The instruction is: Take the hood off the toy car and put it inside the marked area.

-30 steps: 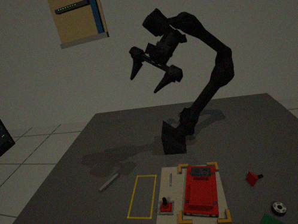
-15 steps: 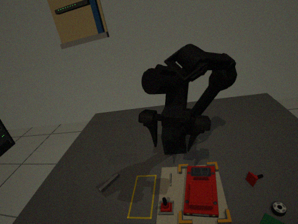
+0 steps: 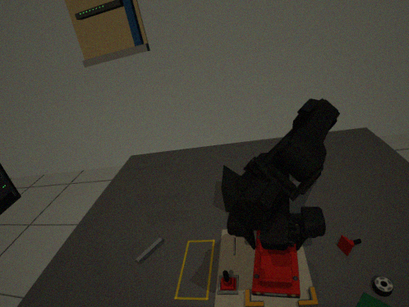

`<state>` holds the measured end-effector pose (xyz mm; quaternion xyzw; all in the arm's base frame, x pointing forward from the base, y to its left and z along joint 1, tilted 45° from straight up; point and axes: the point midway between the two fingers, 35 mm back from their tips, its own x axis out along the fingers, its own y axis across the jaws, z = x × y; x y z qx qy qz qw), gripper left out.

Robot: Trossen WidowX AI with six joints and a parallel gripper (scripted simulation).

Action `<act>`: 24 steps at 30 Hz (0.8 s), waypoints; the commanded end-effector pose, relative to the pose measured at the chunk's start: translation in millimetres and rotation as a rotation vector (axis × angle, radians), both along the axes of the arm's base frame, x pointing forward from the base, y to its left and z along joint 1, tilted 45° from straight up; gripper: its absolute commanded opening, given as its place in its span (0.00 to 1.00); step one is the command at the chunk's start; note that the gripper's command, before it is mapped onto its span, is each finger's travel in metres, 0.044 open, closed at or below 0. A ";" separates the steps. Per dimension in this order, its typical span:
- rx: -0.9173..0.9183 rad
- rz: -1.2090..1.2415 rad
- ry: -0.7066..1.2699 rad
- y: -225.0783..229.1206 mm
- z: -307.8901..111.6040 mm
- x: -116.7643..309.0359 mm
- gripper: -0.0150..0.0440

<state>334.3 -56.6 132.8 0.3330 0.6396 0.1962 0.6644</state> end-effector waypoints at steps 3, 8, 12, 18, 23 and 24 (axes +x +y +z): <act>0.013 0.001 0.019 5.6 -3.2 -0.5 1.00; 0.013 0.001 0.018 7.9 -5.8 0.0 1.00; 0.013 0.001 0.018 9.9 -8.0 0.3 1.00; 0.012 0.001 0.018 12.9 -11.3 0.8 1.00; 0.012 0.001 0.018 15.4 -14.1 1.1 1.00; 0.012 0.001 0.018 15.9 -14.7 1.2 1.00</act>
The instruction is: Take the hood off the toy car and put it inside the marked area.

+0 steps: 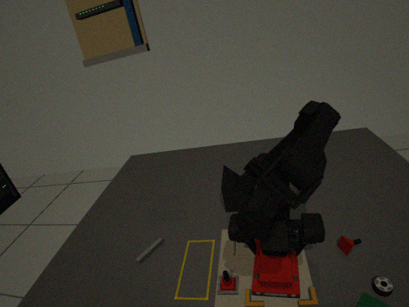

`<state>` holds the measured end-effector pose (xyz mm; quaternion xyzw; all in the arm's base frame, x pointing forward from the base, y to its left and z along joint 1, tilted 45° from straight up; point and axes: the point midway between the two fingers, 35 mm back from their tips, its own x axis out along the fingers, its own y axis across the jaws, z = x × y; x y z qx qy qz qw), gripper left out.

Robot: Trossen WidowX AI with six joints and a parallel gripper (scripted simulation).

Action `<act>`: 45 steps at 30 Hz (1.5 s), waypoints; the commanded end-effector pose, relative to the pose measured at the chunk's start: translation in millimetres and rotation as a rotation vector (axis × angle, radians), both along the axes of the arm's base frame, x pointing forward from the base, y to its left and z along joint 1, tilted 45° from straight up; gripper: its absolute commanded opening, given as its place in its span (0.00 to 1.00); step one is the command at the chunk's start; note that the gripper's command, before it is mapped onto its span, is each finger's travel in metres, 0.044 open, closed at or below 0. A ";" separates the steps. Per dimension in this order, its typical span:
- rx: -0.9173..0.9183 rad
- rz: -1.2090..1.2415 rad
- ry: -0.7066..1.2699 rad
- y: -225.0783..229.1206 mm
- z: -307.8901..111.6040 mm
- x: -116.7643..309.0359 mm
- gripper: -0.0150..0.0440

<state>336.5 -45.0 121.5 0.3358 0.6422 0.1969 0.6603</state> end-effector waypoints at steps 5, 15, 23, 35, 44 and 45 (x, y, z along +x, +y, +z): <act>0.006 0.000 0.009 6.8 -6.2 -0.7 1.00; 0.006 0.000 0.008 11.8 -11.7 -0.6 1.00; 0.007 0.000 0.008 15.9 -16.1 -0.7 1.00; 0.007 0.000 0.008 22.2 -22.7 -1.3 1.00; 0.008 0.000 0.008 26.7 -27.6 -1.8 1.00; 0.008 0.000 0.008 27.3 -28.2 -1.9 1.00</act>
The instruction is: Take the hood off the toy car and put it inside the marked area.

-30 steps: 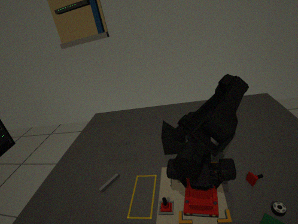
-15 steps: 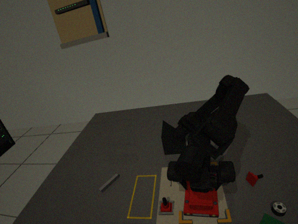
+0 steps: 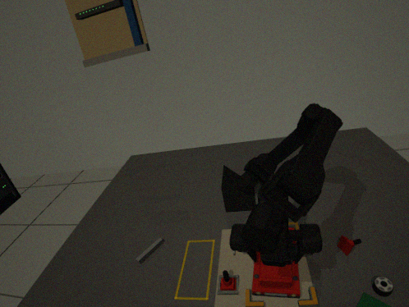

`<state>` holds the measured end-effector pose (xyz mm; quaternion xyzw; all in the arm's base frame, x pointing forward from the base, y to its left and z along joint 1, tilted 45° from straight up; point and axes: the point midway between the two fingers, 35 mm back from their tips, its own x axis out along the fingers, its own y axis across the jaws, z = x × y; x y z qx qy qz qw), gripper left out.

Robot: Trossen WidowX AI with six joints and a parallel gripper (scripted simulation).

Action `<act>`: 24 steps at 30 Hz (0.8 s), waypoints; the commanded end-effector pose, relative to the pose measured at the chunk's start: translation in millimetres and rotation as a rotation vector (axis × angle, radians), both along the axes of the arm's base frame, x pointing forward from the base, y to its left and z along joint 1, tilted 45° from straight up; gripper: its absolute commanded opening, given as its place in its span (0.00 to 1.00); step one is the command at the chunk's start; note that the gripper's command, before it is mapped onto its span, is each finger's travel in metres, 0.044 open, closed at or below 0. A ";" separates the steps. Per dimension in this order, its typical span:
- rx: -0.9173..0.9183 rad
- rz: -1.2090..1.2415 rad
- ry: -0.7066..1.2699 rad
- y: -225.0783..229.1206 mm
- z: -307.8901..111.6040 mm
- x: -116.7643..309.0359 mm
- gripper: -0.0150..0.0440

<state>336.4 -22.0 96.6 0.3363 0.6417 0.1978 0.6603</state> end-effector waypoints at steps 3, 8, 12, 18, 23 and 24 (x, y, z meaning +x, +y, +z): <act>0.006 0.000 0.009 5.5 -4.6 -2.0 1.00; 0.006 0.000 0.009 5.7 -4.9 -2.0 1.00; 0.006 0.000 0.009 6.7 -5.9 -1.8 1.00; 0.006 0.000 0.009 8.7 -8.0 -1.4 1.00; 0.006 0.000 0.009 10.4 -9.7 -1.2 1.00; 0.006 0.000 0.009 10.8 -10.0 -1.1 1.00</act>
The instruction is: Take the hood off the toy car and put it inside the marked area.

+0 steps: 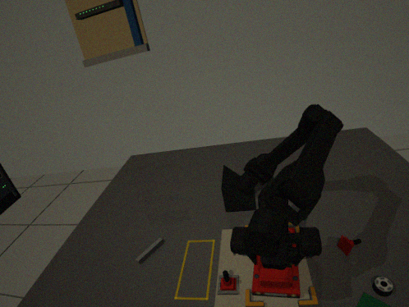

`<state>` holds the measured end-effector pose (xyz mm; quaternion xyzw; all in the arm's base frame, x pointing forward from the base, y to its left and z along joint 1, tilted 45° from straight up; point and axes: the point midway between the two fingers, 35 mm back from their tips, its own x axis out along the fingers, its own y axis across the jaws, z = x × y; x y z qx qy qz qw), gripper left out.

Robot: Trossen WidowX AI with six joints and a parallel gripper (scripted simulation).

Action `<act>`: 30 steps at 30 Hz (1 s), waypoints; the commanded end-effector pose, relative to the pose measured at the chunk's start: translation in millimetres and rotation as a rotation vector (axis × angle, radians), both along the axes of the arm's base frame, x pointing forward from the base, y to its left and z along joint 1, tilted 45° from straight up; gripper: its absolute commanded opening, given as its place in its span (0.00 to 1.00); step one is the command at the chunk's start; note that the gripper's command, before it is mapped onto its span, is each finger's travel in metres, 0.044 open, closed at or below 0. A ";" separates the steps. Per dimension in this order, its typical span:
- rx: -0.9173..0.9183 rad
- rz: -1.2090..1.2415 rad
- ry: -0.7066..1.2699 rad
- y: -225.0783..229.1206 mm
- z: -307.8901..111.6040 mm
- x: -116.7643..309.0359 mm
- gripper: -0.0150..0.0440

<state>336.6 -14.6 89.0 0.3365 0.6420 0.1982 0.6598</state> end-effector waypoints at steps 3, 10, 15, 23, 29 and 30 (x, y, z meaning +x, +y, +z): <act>0.005 -0.001 0.008 4.4 -3.5 -1.1 1.00; 0.006 -0.001 0.008 6.8 -5.9 -0.8 1.00; 0.006 -0.001 0.008 8.5 -7.6 -0.6 1.00; 0.006 -0.001 0.008 11.3 -10.3 -0.4 1.00; 0.001 0.000 0.000 9.2 -9.1 1.2 0.91; 0.001 0.000 0.000 9.2 -9.1 1.2 0.87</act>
